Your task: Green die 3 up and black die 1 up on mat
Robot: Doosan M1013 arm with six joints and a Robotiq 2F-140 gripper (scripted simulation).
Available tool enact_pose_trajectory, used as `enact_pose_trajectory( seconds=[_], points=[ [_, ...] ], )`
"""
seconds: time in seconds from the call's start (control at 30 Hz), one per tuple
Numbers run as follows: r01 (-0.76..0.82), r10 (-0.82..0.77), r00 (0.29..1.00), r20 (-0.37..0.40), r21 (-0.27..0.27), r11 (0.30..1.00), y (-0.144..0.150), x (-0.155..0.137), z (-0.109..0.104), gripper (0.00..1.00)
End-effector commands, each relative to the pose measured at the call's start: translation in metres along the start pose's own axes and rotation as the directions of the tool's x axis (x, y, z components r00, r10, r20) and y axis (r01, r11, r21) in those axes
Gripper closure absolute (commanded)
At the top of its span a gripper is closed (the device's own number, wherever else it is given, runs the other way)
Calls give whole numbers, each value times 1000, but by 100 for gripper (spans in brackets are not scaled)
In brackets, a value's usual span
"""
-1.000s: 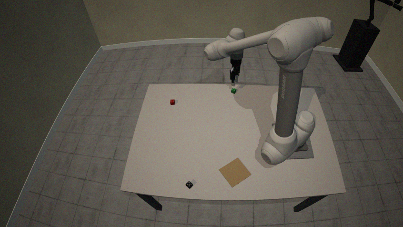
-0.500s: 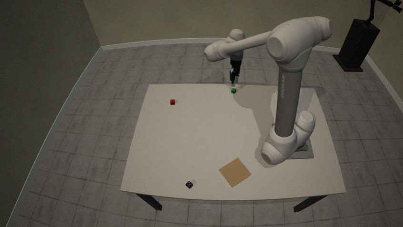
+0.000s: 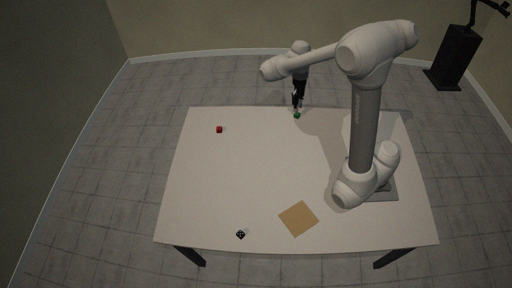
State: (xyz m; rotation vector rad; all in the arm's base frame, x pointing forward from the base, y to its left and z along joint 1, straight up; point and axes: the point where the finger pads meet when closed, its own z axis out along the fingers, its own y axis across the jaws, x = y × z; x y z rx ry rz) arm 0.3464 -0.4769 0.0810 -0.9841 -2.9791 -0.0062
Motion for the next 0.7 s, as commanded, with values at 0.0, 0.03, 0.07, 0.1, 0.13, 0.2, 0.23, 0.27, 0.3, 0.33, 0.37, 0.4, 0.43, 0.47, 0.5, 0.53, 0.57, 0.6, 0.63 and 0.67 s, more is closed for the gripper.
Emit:
enact_pose_trajectory(
  seconds=[0.0,0.03,0.07,0.1,0.13,0.2,0.23,0.27,0.3,0.33,0.37,0.4,0.43,0.47,0.5,0.53,0.57,0.6,0.63,0.67],
  points=[
    [0,0,1000,0,0,1000,0,0,2,65],
    [0,0,1000,0,0,1000,0,0,2,65],
    [0,0,1000,0,0,1000,0,0,4,65],
    [0,0,1000,0,0,1000,0,0,5,65],
    [0,0,1000,0,0,1000,0,0,7,65],
    [0,0,1000,0,0,1000,0,0,10,65],
    [0,0,1000,0,0,1000,0,0,11,65],
    [0,0,1000,0,0,1000,0,0,13,65],
    [0,0,1000,0,0,1000,0,0,14,65],
    [0,0,1000,0,0,1000,0,0,15,65],
    [0,0,1000,0,0,1000,0,0,16,65],
    [0,0,1000,0,0,1000,0,0,17,65],
    [0,0,1000,0,0,1000,0,0,18,65],
    [0,0,1000,0,0,1000,0,0,19,65],
    [0,0,1000,0,0,1000,0,0,20,65],
    [0,0,1000,0,0,1000,0,0,21,65],
    [0,0,1000,0,0,1000,0,0,21,65],
    [0,0,1000,0,0,1000,0,0,21,65],
    [0,0,1000,0,0,1000,0,0,21,65],
    [0,0,1000,0,0,1000,0,0,22,65]
  ],
)
